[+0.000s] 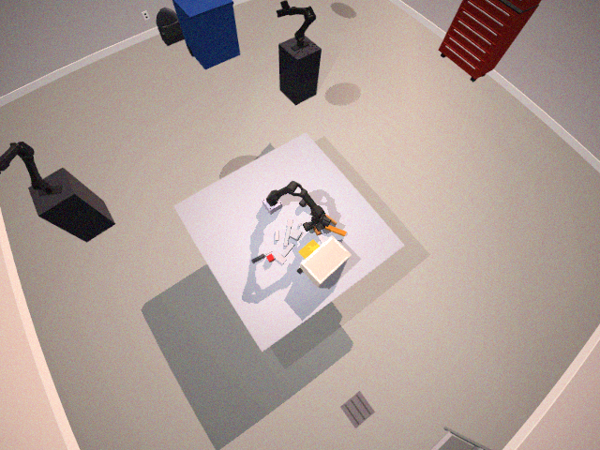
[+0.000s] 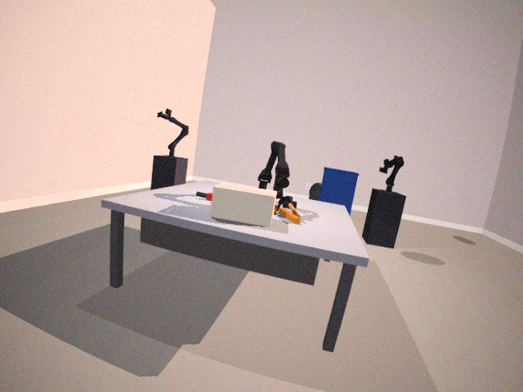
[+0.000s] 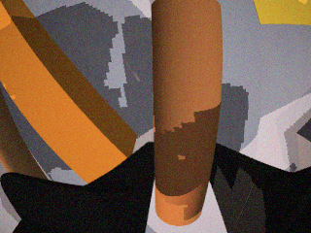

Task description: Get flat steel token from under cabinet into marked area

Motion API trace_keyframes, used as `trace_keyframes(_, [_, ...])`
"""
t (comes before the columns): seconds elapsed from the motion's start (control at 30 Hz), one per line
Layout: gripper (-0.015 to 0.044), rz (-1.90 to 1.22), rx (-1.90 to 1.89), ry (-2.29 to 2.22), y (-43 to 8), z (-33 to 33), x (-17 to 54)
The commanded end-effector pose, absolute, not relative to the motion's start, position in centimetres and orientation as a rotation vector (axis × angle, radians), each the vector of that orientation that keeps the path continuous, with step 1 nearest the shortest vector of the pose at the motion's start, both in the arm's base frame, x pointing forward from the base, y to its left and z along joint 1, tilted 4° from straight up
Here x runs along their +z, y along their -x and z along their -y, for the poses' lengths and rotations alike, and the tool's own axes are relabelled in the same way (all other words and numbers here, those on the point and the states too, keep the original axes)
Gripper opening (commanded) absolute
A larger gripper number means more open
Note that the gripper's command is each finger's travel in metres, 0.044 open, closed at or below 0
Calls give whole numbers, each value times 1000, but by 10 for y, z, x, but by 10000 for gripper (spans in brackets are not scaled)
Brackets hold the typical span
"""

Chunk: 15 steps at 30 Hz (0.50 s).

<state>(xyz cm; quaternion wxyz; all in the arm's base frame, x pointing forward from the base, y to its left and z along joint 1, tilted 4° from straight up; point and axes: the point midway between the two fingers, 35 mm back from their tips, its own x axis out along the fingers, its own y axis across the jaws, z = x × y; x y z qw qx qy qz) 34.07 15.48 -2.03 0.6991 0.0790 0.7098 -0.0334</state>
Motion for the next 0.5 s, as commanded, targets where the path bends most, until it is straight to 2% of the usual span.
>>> trace_keyframes(0.0, [0, -1578, -72, -176, -347, -154, -20])
trace_keyframes(0.47, [0, -1577, -72, -176, -362, -152, -20])
